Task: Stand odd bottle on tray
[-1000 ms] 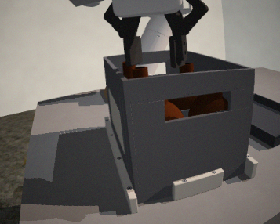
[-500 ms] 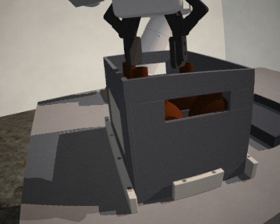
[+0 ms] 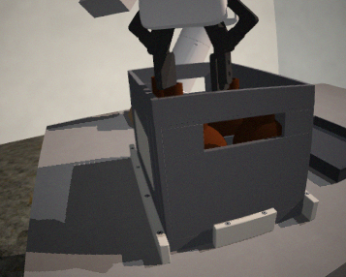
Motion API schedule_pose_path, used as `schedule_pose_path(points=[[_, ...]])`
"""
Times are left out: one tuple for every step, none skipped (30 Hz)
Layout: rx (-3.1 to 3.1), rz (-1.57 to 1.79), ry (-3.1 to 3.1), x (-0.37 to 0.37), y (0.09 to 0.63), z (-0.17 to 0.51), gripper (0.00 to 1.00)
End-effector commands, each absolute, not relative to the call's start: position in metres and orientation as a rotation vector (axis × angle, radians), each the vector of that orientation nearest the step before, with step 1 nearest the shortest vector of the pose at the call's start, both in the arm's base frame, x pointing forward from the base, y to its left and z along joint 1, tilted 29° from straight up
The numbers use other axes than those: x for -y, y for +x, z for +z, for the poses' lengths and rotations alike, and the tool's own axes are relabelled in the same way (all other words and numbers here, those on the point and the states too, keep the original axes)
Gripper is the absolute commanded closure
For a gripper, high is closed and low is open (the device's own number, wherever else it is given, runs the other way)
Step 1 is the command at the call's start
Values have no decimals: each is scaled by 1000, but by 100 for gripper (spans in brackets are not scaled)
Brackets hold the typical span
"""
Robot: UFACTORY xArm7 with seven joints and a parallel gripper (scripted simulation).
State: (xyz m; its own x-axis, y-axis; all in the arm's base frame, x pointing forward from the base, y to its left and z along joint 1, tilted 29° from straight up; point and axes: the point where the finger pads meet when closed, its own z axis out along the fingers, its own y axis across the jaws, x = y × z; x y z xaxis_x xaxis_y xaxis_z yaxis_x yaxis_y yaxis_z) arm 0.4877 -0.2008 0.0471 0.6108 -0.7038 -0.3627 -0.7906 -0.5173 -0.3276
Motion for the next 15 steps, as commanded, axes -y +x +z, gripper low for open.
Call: schedule_pose_path(points=[[-1185,247,-2376,201,489,46,35],[-1185,247,-2376,200,489,45,35],[-1185,247,-2376,199,489,44,35],[-1185,247,-2376,199,489,43,35],[-1185,247,-2376,198,489,42,35],[-1185,247,-2376,198,489,41,35],[-1185,247,-2376,198,489,41,35],[-1185,247,-2376,198,489,41,35],[-1185,247,-2376,197,489,40,35],[-1185,247,-2376,196,489,39,35],[-1185,247,-2376,196,489,38,35],[-1185,247,-2376,195,489,37,35],[-1185,247,-2376,195,489,36,35],[-1185,247,-2376,194,489,34,35],[-1185,247,-2376,194,489,33,35]])
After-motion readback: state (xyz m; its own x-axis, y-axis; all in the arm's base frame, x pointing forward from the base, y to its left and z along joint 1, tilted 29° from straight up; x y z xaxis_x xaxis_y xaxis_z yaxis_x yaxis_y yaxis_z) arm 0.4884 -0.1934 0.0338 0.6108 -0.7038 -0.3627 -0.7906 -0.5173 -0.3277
